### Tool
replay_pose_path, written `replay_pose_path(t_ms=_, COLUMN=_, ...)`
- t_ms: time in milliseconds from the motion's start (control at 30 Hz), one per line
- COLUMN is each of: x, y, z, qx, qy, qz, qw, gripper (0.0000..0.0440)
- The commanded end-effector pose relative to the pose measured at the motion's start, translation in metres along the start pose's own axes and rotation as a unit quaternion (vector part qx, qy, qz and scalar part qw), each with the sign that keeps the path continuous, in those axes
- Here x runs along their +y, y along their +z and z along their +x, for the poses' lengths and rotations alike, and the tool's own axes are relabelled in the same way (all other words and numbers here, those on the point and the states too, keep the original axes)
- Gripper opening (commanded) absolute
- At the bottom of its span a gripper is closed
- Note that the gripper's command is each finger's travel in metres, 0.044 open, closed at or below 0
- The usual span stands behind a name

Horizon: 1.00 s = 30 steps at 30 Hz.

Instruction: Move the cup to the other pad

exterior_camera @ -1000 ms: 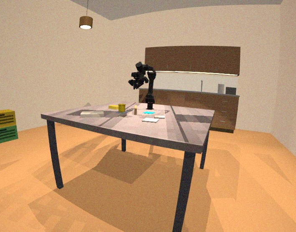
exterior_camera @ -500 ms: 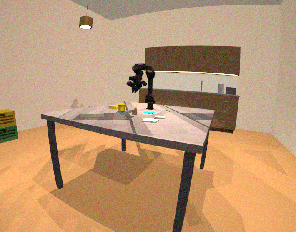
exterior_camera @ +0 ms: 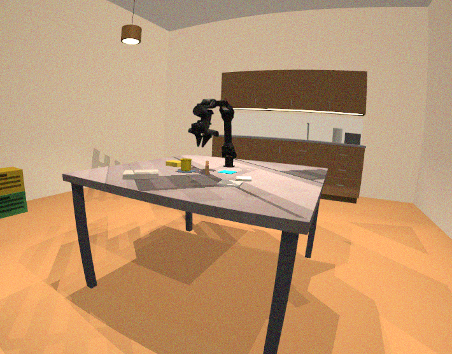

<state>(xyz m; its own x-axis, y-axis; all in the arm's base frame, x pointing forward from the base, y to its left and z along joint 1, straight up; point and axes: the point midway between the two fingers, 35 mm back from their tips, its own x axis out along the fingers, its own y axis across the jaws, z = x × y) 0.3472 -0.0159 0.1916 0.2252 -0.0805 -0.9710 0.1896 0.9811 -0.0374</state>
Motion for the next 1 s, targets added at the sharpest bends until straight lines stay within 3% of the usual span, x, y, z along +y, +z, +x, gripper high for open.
replay_pose_path(t_ms=0, x=-0.009, y=0.0, z=0.006, qx=0.023, qy=-0.009, qz=-0.012, qw=1.0, gripper=0.0153)
replay_pose_path(t_ms=967, x=-0.065, y=-0.016, z=0.085, qx=0.133, qy=-0.026, qz=-0.077, qw=0.988, gripper=0.0196)
